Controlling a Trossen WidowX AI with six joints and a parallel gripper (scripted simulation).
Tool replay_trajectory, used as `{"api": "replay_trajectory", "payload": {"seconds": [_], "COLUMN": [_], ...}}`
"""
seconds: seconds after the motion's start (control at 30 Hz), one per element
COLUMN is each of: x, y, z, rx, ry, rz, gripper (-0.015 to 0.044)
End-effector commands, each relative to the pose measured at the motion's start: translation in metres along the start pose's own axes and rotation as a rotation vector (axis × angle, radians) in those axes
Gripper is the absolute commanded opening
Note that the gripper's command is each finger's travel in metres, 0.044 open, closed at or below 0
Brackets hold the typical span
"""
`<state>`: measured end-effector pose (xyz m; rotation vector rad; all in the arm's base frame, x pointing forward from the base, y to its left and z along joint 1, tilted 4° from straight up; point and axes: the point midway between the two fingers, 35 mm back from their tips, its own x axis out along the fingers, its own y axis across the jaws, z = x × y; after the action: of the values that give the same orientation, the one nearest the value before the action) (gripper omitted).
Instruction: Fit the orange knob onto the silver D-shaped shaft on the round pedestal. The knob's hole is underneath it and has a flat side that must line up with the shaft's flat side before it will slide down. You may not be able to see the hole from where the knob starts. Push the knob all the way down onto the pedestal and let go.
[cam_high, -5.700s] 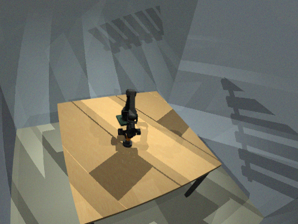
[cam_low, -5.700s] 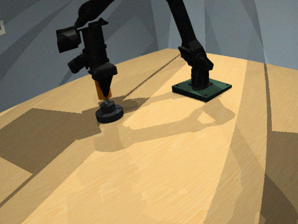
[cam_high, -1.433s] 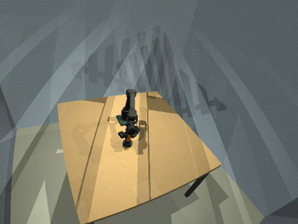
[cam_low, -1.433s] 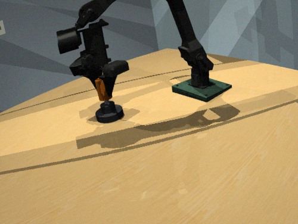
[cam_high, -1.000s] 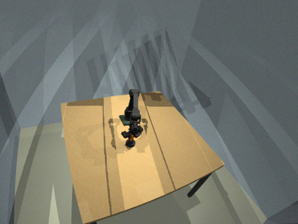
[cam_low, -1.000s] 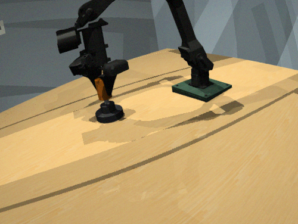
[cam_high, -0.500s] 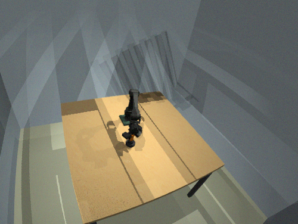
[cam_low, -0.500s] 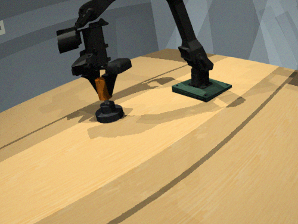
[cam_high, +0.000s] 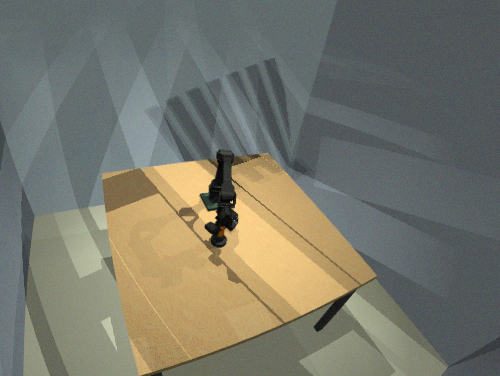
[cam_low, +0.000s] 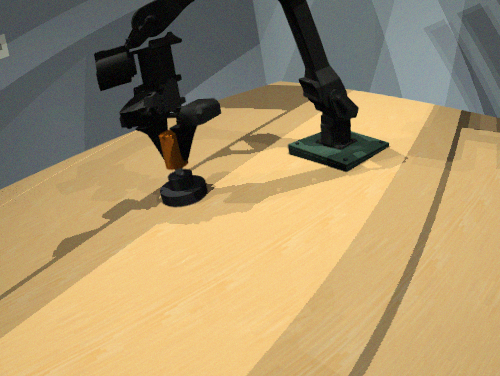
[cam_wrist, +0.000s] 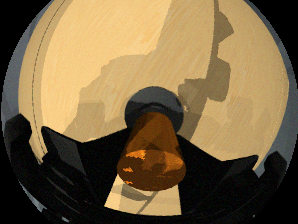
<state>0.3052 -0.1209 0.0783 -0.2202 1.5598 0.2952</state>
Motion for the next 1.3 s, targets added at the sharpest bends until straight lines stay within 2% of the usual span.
{"api": "replay_trajectory", "payload": {"seconds": [0.0,0.53,0.8,1.27], "x": [0.0006,-0.0045,-0.0032,0.0000], "y": [-0.0005,-0.0002,-0.0009,-0.0005], "z": [0.0001,-0.0003,0.0001,-0.0002], "rx": [-0.004,-0.004,-0.213,-0.213], "ry": [0.000,0.000,0.001,0.001], "rz": [-0.003,-0.003,-0.003,-0.003], "gripper": [0.0000,0.0000,0.0000,0.0000]}}
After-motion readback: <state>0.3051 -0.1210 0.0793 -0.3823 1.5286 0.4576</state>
